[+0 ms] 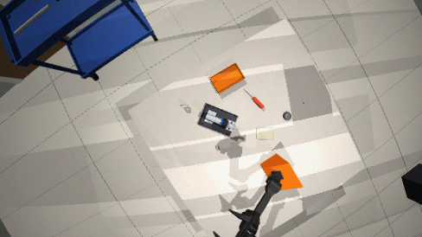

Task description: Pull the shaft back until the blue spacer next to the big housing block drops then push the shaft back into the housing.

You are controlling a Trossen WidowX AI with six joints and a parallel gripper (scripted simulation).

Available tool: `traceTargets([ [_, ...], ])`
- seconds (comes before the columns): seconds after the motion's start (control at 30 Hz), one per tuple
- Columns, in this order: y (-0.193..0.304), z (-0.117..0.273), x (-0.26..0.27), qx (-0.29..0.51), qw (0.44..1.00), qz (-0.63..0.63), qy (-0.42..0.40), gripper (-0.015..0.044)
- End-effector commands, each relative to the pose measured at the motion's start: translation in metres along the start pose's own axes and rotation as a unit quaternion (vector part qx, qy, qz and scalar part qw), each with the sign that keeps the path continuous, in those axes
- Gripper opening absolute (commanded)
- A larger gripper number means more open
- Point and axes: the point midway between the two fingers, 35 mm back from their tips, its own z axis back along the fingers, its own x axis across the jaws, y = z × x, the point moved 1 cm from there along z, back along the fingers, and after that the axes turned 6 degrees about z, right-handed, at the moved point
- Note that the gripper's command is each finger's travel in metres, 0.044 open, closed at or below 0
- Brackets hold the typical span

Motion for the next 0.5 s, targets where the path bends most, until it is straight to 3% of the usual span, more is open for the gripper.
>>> traceTargets([
  [0.0, -0.001, -0.001, -0.003, 0.002, 1.000, 0.002, 0.000, 0.0426],
  [0.23, -0.012, -0.044, -0.090, 0.054, 0.997, 0.052, 0.005, 0.0440],
  [0.47, 0.009, -0.088, -0.186, 0.116, 0.987, 0.107, 0.002, 0.0440],
])
